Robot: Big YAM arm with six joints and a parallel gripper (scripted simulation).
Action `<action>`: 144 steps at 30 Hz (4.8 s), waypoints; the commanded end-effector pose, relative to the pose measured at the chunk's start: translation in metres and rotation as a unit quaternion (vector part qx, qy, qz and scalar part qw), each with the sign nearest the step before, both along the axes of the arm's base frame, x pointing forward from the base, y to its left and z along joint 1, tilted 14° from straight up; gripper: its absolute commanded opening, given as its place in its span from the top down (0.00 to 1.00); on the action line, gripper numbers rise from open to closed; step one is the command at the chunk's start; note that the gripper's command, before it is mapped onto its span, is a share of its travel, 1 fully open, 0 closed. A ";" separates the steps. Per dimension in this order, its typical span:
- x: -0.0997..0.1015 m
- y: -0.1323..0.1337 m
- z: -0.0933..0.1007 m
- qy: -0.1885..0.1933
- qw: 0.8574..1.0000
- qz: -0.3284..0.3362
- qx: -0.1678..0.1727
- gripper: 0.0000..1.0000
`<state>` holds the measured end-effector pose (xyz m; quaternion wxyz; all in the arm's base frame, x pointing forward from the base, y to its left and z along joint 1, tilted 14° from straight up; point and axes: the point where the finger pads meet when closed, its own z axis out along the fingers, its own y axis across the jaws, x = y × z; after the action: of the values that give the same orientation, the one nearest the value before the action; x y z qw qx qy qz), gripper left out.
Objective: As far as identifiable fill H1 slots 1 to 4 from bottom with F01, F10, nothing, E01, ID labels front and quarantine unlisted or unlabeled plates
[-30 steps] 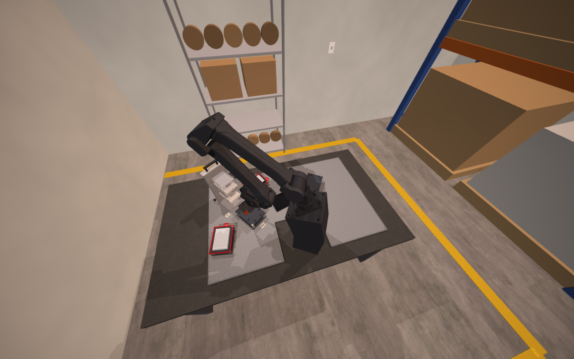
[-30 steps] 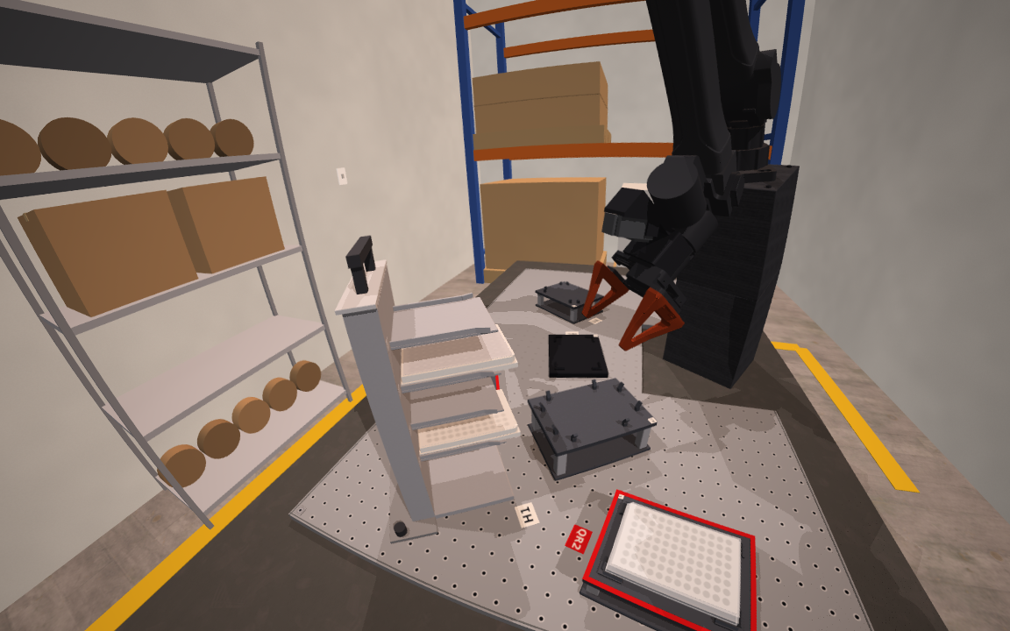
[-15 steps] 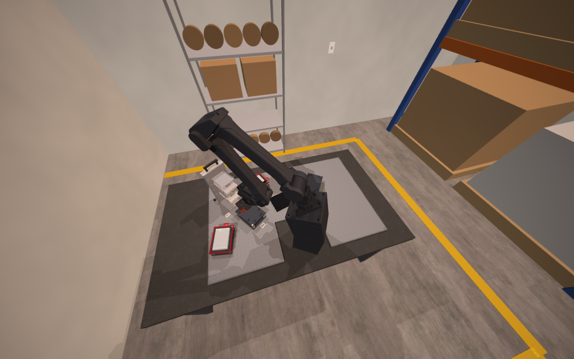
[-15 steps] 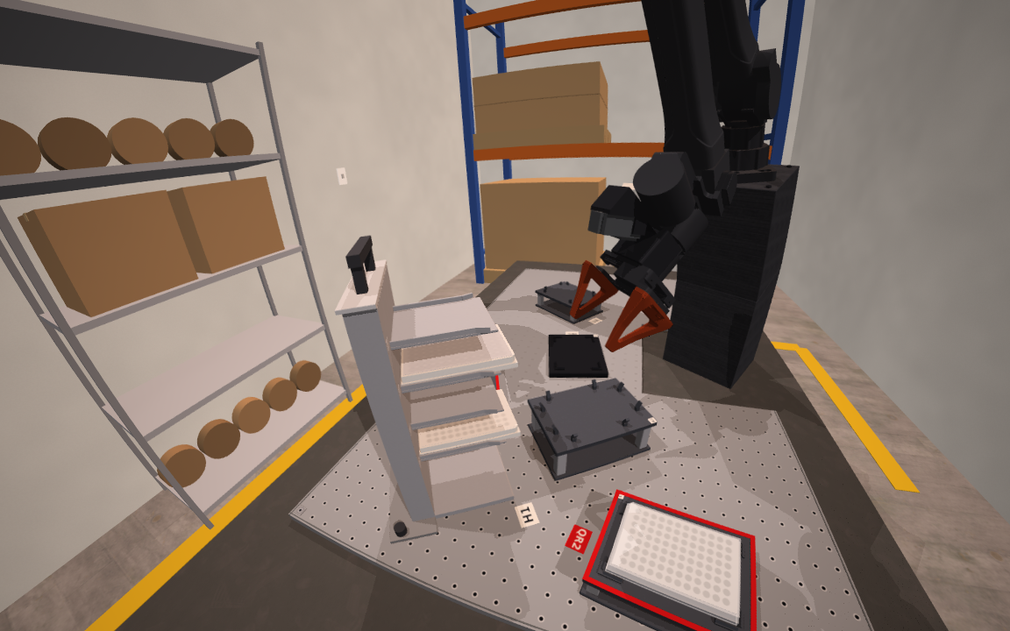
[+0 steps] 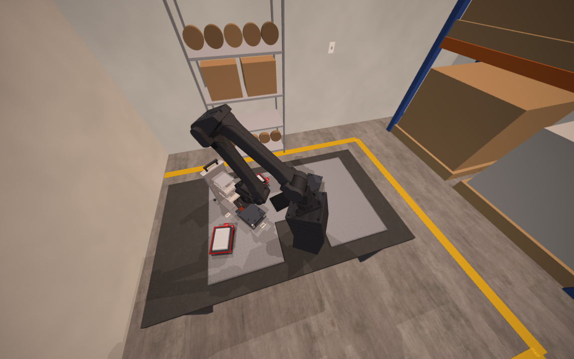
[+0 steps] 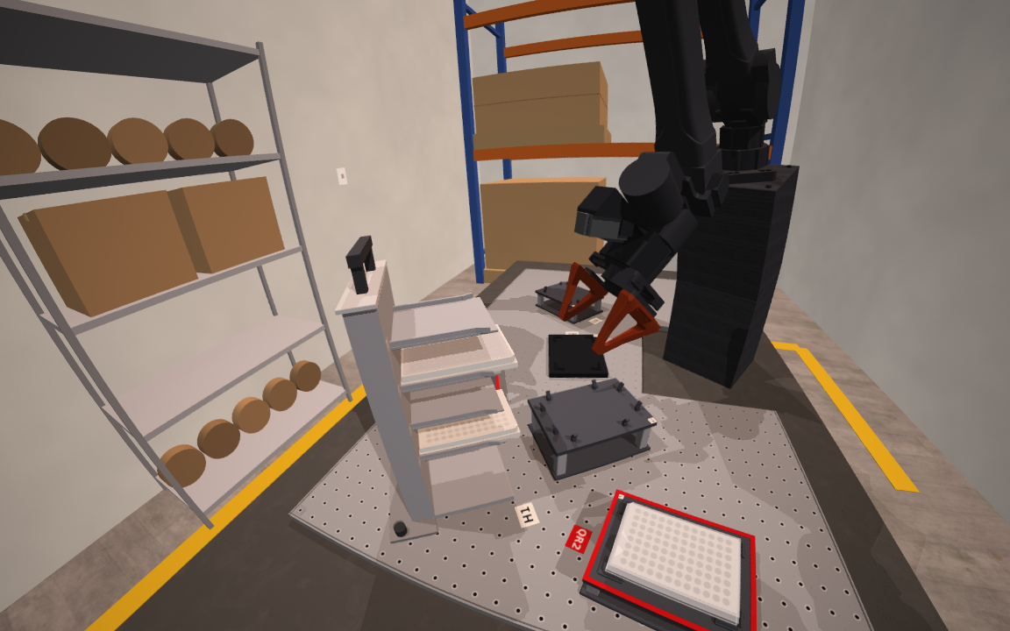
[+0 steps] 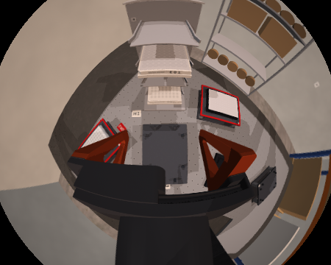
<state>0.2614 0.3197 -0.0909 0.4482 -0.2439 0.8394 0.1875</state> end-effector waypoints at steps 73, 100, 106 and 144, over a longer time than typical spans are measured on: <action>0.076 0.044 0.021 -0.006 1.000 -0.003 -0.004 0.00; 0.090 0.060 0.031 -0.009 1.000 -0.001 0.006 0.14; 0.090 0.060 0.031 -0.009 1.000 -0.001 0.006 0.14; 0.059 0.043 0.018 -0.002 1.000 0.000 0.004 0.14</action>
<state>0.3279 0.3620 -0.0713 0.4511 -0.2463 0.8378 0.1843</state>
